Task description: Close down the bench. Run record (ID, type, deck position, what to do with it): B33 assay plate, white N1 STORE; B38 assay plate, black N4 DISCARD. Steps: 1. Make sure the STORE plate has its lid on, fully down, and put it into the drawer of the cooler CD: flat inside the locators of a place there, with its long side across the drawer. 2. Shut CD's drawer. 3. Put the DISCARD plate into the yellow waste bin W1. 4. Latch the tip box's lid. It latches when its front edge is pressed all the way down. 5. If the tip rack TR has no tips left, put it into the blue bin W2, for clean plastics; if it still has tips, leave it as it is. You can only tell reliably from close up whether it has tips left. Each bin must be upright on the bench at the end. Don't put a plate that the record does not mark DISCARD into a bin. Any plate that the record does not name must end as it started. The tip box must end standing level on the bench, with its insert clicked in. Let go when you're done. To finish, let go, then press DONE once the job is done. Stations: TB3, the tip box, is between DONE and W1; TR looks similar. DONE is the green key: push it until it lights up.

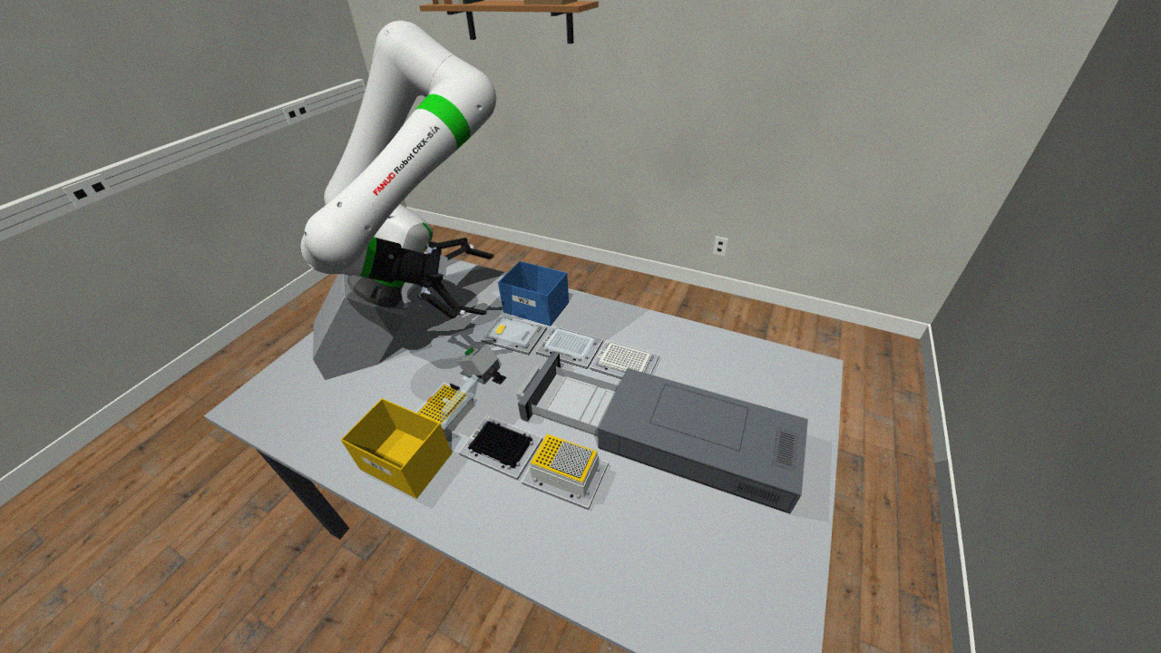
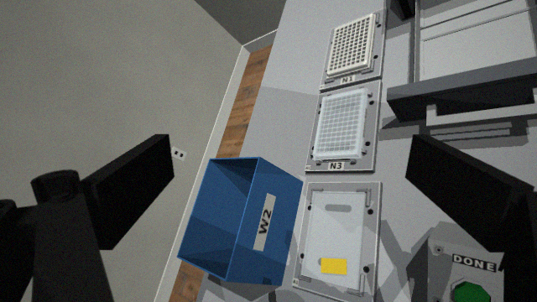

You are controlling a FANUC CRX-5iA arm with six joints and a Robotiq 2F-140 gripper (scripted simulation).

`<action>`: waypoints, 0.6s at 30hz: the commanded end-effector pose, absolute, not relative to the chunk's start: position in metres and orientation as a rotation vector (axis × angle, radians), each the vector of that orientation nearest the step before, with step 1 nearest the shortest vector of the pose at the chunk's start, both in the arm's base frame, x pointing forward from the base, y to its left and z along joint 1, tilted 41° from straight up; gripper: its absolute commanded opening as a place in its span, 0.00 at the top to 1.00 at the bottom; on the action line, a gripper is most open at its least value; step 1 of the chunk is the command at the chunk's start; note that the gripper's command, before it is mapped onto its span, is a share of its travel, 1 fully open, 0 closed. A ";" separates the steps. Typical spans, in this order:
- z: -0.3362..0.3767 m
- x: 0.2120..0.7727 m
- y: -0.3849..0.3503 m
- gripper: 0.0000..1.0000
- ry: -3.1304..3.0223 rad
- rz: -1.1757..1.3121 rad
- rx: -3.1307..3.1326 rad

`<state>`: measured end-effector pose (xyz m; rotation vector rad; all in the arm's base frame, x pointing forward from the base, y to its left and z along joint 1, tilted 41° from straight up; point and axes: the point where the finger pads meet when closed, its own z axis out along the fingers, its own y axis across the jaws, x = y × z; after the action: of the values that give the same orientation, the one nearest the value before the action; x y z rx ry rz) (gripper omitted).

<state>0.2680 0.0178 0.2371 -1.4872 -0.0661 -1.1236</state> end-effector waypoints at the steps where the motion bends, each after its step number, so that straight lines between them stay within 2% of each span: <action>1: 0.237 0.268 0.018 0.00 -0.067 -1.124 -1.488; 17: 0.237 0.268 0.018 0.00 -0.067 -1.124 -1.488; 18: 0.232 0.268 0.019 0.90 -0.096 -1.143 -1.497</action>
<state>0.2680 0.0179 0.2371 -1.4872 -0.0664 -1.1239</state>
